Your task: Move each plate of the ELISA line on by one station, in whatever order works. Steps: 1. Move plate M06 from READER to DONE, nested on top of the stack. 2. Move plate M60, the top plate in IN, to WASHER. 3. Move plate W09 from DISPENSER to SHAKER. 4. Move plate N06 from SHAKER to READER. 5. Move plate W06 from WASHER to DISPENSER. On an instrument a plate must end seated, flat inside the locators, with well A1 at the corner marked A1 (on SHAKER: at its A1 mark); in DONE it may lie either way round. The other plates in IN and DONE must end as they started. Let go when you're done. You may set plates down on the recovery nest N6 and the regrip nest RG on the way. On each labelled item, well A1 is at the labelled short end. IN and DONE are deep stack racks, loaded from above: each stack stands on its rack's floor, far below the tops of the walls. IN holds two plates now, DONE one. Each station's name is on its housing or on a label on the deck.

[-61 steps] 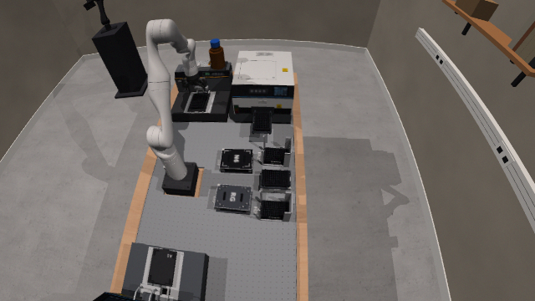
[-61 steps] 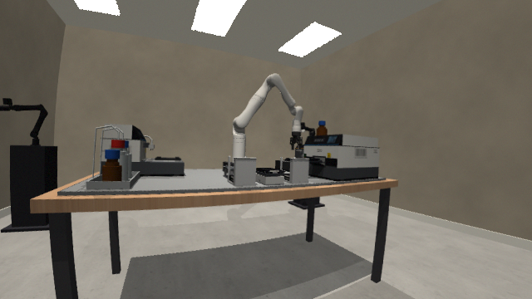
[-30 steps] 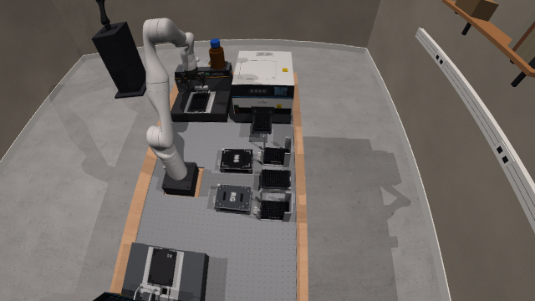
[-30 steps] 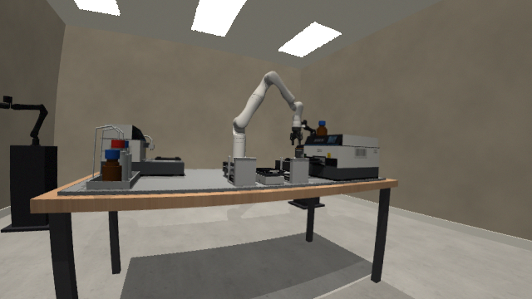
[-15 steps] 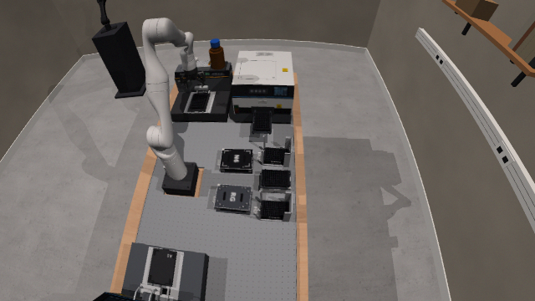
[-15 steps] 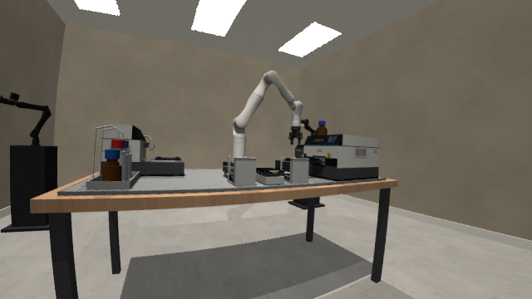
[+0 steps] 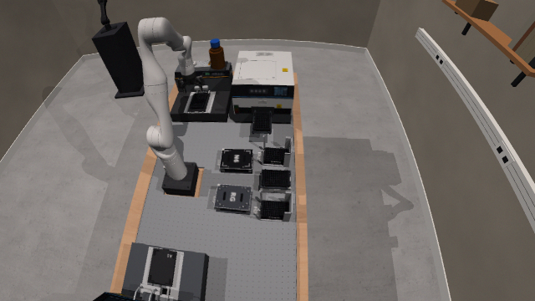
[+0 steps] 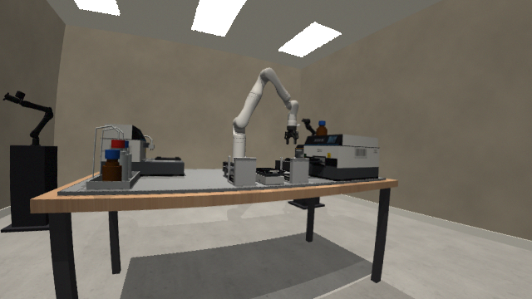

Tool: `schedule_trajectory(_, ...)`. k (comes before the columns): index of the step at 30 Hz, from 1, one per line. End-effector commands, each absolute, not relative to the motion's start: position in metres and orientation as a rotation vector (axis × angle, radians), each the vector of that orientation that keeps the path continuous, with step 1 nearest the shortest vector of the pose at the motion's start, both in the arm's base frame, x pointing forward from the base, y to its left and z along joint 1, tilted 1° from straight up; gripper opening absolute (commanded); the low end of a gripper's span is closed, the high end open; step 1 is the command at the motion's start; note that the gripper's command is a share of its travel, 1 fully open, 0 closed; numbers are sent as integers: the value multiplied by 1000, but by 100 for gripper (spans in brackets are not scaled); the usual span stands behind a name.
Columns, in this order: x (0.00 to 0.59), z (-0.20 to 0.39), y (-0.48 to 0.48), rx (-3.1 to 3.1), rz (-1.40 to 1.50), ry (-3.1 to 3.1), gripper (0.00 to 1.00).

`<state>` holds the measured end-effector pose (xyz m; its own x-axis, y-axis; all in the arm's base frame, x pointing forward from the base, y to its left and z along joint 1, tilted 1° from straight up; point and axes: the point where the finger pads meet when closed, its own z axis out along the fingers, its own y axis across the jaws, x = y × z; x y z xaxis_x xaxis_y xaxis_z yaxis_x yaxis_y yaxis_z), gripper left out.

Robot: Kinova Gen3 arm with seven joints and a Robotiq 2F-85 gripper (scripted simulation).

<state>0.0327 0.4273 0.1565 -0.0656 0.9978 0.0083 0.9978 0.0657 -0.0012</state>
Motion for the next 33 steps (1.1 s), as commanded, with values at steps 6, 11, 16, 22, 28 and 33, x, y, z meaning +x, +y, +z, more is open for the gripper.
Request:
schedule_trajectory(6,33,157,405,-2013,-12,-2401,100)
schedule_trajectory(11,32,157,389,-2013,-12,-2401,100)
schedule_trajectory(16,32,157,372,-2013,-11,-2401,100)
schedule_trajectory(22,32,156,359,-2013,-11,-2401,100)
schedule_trajectory(28,35,156,339,-1879,-12,-2508,100)
schedule_trajectory(33,37,156,322,-1879,-12,-2508,100)
